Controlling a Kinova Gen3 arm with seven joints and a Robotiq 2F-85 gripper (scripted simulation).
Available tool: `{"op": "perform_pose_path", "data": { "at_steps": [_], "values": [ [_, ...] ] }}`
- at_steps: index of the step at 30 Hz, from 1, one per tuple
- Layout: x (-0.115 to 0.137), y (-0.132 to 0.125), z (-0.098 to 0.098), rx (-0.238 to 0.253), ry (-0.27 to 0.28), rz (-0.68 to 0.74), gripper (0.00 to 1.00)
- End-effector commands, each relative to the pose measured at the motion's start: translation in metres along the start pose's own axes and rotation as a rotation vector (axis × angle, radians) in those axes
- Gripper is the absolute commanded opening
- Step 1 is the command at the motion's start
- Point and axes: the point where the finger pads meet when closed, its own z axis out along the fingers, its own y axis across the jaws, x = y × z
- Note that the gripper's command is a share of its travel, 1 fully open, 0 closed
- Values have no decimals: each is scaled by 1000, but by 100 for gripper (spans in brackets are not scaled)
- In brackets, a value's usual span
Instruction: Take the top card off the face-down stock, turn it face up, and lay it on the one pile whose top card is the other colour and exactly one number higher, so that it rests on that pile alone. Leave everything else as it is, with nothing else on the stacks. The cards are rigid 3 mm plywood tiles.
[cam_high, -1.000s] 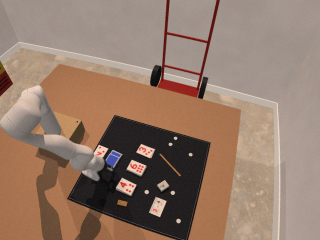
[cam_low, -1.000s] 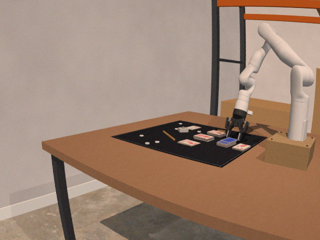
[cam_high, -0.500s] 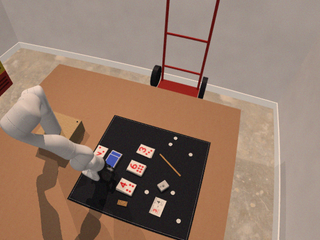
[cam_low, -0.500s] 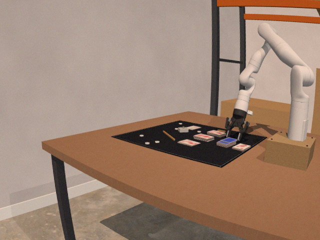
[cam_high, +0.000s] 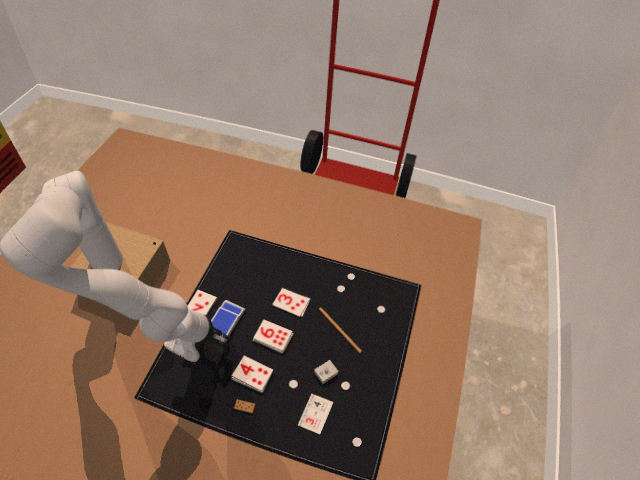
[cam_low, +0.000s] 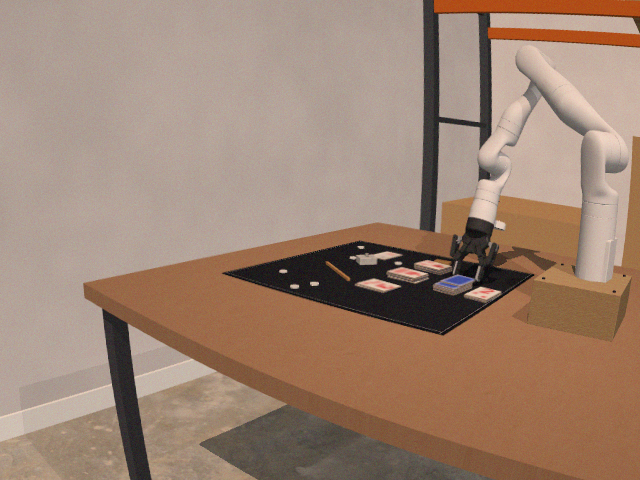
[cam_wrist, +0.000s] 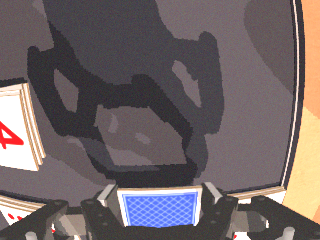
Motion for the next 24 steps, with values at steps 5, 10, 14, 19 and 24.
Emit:
{"op": "perform_pose_path", "data": {
  "at_steps": [5, 10, 14, 19, 24],
  "values": [
    [-1, -1, -2, 1, 1, -1, 71],
    [-2, -1, -5, 1, 1, -1, 71],
    [-4, -1, -11, 1, 1, -1, 71],
    [-9, -1, -22, 1, 1, -1, 71],
    [-13, -1, -32, 1, 1, -1, 71]
  ]
}}
